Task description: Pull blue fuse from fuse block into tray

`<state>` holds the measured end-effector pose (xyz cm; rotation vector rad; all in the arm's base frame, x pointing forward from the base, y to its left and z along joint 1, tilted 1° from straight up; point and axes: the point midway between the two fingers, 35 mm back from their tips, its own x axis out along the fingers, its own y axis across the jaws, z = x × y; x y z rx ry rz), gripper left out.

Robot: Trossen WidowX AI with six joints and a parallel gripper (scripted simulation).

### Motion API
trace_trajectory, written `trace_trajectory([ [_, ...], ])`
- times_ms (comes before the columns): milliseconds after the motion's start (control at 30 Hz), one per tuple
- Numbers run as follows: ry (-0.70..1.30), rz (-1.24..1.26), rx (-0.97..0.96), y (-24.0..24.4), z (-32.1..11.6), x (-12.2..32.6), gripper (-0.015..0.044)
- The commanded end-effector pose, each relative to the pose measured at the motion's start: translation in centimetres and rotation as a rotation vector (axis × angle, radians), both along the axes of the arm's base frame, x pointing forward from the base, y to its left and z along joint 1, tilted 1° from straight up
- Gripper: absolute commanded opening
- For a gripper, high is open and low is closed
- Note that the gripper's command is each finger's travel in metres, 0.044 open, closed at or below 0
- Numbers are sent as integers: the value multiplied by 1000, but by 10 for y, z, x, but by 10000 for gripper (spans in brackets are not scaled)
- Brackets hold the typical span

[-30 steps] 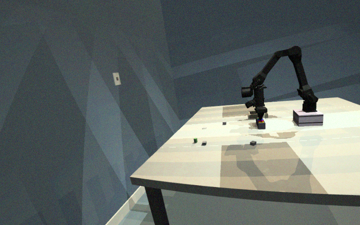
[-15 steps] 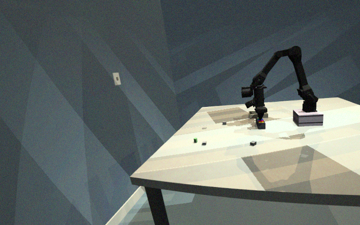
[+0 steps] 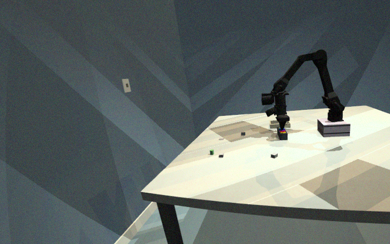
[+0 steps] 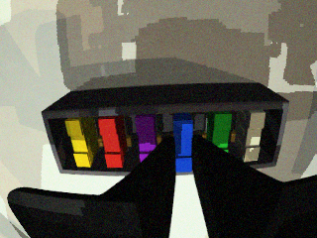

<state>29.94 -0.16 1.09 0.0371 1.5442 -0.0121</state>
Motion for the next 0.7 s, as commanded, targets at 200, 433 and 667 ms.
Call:
trace_trajectory([
  [200, -3, -1, -1, 0, 6, 1, 0],
  [433, -3, -1, -2, 0, 9, 1, 0],
  [667, -3, -2, -2, 0, 13, 1, 0],
])
